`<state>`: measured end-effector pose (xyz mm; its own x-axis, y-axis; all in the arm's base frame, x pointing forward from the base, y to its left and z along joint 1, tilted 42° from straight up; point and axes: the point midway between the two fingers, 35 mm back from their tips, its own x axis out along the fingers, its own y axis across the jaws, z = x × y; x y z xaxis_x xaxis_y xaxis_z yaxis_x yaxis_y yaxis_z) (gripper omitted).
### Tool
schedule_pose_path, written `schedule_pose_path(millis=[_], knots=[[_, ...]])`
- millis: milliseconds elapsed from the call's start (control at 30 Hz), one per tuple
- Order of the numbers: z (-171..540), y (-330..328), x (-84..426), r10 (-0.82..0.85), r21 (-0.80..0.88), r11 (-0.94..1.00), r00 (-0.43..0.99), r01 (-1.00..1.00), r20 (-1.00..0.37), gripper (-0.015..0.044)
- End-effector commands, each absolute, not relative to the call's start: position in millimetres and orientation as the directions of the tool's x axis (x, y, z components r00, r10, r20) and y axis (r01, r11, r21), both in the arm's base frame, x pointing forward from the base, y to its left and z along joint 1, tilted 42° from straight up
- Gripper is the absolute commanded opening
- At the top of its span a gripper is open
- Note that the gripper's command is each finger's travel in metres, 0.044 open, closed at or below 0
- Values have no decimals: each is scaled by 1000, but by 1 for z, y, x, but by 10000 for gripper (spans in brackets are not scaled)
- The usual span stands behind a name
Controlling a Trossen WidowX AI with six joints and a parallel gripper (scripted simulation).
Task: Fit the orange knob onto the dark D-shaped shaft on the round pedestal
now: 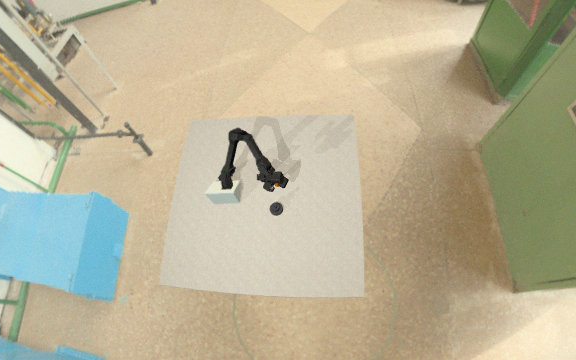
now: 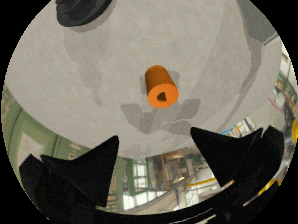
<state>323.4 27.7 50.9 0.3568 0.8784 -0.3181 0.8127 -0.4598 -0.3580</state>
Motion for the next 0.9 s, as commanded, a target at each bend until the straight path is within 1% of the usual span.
schedule_pose_path(millis=[0, 67, 133, 700, 767, 867], knots=[[64, 19, 323, 762, -322, -458, 179, 829, -622, 440], [74, 14, 313, 694, -327, -430, 77, 842, -716, 440], [78, 12, 309, 666, -330, -417, 37, 847, -745, 440], [78, 12, 309, 666, -321, -407, 37, 855, -745, 440], [78, 12, 309, 666, -242, -322, 37, 915, -745, 440], [78, 12, 309, 666, -50, -112, 37, 993, -745, 440]])
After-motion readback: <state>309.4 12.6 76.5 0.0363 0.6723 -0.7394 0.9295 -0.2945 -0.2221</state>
